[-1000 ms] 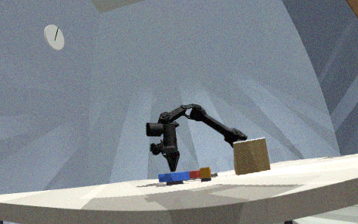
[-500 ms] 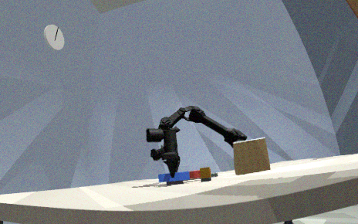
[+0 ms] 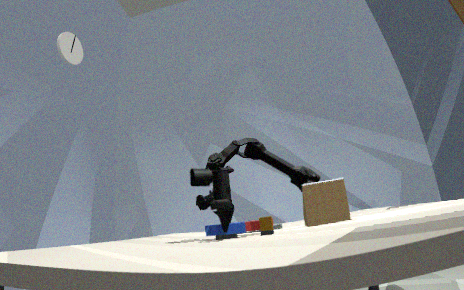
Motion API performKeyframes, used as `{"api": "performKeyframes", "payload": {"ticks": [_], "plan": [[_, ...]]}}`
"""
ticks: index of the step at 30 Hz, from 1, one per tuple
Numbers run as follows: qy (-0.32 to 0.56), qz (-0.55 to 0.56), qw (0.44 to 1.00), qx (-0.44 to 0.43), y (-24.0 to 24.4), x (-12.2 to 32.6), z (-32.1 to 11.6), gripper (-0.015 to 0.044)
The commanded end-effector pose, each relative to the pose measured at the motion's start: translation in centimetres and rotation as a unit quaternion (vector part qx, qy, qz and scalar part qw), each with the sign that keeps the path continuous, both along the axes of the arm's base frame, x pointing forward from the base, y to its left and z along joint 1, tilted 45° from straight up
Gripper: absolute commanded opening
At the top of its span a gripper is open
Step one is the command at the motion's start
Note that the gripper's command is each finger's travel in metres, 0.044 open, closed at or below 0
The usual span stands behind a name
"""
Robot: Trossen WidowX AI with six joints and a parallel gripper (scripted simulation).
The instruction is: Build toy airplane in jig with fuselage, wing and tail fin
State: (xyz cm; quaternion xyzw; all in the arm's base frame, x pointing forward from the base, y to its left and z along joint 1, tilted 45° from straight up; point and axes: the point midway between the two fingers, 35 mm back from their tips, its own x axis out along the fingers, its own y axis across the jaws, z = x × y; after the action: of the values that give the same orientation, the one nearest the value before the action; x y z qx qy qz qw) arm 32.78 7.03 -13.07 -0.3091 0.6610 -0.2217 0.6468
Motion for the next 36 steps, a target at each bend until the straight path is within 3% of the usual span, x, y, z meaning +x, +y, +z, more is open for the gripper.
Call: {"api": "performKeyframes", "payload": {"ticks": [1, 4, 10, 36], "plan": [[0.001, 0.003, 1.0, -0.002, -0.1, 0.0, 0.0, 0.0177], [0.001, 0.003, 1.0, -0.002, -0.1, 0.0, 0.0, 0.0157], [0.001, -0.002, 1.0, -0.001, 0.2, 0.0, 0.3, 0.0], [0.002, 0.0, 1.0, 0.002, 5.4, 0.3, 5.1, 0.0]]}}
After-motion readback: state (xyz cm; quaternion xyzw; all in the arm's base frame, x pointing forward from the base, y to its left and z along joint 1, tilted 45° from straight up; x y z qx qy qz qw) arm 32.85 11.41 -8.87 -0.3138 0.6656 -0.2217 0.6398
